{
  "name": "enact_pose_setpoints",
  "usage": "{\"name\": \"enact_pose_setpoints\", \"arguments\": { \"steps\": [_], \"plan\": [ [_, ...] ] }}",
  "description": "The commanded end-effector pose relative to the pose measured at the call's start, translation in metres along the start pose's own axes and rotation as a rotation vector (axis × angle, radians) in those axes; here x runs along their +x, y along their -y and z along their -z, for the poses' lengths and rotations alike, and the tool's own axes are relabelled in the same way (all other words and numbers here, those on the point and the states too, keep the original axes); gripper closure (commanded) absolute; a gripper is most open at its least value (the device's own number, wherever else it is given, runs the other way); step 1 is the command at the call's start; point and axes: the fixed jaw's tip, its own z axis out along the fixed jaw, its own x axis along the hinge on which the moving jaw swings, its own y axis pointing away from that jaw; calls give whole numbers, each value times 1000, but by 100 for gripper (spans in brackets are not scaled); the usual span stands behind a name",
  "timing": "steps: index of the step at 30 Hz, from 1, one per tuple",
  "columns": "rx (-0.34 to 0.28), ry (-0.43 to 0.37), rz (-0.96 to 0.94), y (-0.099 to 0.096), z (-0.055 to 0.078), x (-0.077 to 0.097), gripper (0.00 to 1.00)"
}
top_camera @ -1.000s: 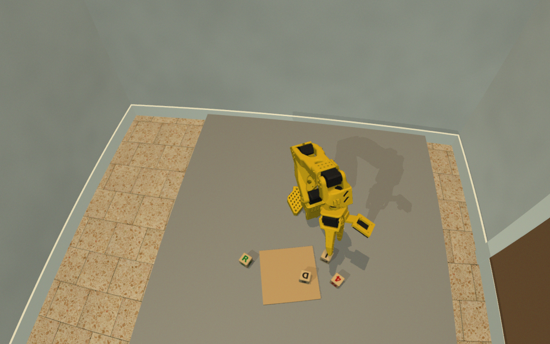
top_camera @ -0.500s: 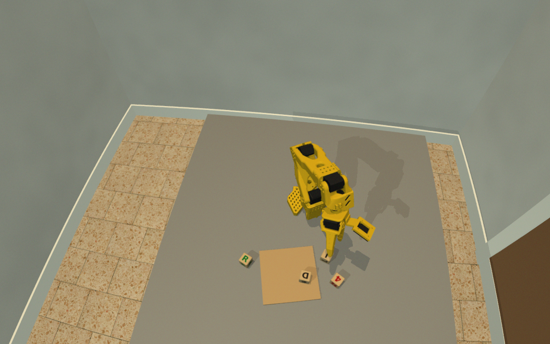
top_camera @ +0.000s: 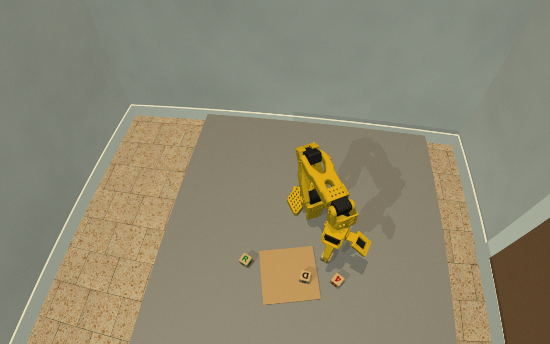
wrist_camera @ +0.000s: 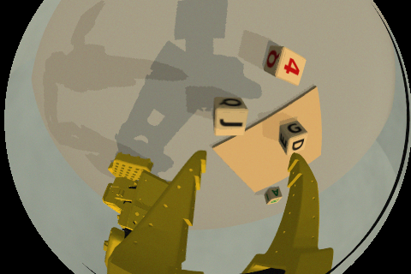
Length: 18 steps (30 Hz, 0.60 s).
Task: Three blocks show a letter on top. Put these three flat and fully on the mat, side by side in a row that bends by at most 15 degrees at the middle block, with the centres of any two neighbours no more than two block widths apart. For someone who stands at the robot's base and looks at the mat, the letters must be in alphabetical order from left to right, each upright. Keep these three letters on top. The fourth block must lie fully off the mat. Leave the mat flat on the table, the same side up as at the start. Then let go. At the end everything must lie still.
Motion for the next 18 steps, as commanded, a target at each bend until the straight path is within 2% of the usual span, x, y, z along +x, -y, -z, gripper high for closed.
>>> {"name": "enact_pose_setpoints", "arguments": {
  "steps": [1,18],
  "plan": [
    [-17,-19,0,0,-3,-2,68],
    [-28,-33,0,0,-5,-1,68]
  ]
}}
